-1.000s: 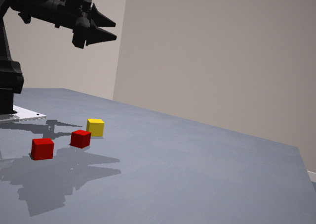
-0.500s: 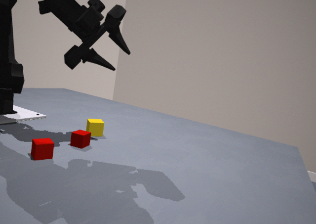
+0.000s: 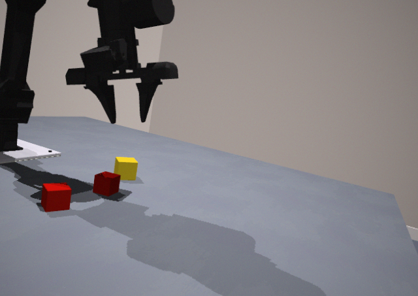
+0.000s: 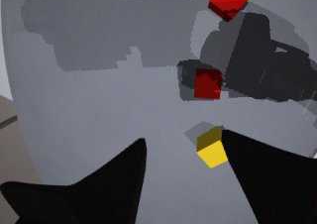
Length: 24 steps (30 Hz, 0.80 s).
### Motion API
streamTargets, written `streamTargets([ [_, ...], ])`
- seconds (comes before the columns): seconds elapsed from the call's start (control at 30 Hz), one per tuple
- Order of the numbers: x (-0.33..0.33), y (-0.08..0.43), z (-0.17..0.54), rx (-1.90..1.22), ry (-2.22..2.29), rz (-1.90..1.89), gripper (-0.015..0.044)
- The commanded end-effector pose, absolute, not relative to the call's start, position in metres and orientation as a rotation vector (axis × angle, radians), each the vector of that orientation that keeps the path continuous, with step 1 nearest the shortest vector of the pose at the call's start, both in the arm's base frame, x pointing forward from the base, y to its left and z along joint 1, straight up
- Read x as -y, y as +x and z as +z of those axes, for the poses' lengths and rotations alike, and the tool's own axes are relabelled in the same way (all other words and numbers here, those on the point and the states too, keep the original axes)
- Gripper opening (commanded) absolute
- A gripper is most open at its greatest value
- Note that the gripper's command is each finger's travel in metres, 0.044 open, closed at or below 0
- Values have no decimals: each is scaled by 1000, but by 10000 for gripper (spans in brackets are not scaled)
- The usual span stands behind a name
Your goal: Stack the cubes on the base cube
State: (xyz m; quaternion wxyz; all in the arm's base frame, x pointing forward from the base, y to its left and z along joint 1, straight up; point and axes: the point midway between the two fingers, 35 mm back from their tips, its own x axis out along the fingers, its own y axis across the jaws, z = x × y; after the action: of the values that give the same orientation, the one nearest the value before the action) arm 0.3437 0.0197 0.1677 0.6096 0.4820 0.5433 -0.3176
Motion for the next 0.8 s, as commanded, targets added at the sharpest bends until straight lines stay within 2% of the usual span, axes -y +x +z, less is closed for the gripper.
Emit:
streamTargets([
  [0.0, -10, 334, 161, -1285, 1059, -975, 265],
  [0.27, -8, 333, 159, -1288, 1046, -1017, 265],
  [0.57, -8, 335, 103, -1288, 1046, -1017, 265],
  [0.77, -8, 334, 93, -1288, 1046, -1017, 265],
])
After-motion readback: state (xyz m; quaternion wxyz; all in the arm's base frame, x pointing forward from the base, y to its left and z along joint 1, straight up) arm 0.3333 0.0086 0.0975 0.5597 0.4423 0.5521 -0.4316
